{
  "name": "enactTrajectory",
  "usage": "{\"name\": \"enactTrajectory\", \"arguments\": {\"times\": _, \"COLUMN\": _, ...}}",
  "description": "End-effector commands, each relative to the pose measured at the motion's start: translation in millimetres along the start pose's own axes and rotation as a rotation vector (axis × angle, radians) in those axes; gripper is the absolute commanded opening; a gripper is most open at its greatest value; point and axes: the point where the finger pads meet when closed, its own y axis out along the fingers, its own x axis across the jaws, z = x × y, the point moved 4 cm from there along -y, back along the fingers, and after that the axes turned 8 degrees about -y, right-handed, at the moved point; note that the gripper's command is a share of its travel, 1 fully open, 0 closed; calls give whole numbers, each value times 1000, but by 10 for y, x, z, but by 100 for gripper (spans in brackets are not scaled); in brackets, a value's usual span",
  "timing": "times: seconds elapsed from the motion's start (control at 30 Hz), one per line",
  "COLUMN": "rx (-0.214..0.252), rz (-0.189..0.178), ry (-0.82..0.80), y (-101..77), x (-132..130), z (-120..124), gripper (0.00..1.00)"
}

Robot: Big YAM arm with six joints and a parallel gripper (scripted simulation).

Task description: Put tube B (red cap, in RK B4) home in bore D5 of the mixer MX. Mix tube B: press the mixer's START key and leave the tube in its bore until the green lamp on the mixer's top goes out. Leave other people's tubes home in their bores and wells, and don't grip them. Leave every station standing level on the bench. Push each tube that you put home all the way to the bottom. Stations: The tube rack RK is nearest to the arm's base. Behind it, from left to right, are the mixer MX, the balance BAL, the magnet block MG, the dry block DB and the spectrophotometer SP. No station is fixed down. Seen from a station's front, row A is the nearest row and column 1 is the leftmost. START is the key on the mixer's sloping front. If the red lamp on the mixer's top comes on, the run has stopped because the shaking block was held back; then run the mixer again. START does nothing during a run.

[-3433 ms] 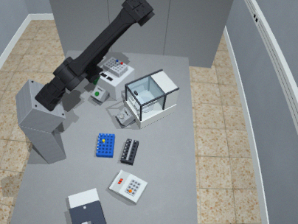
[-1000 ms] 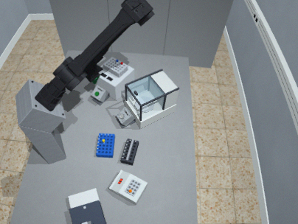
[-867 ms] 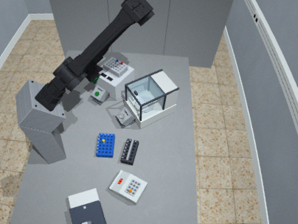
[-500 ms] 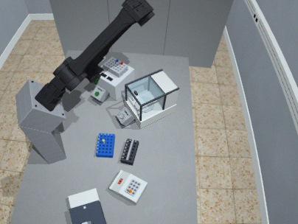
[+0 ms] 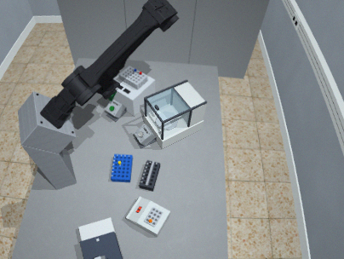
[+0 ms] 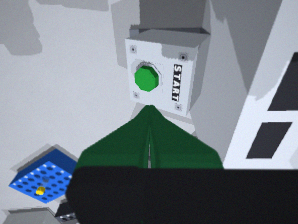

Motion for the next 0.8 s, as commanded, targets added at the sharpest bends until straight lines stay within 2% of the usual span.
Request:
{"name": "enactTrajectory", "arguments": {"times": 0.0, "rx": 5, "rz": -10, "ry": -15, "y": 83, "x": 37, "z": 17, "gripper": 0}}
{"name": "enactTrajectory", "arguments": {"times": 0.77, "rx": 6, "rz": -11, "ry": -15, "y": 423, "x": 54, "z": 21, "gripper": 0}}
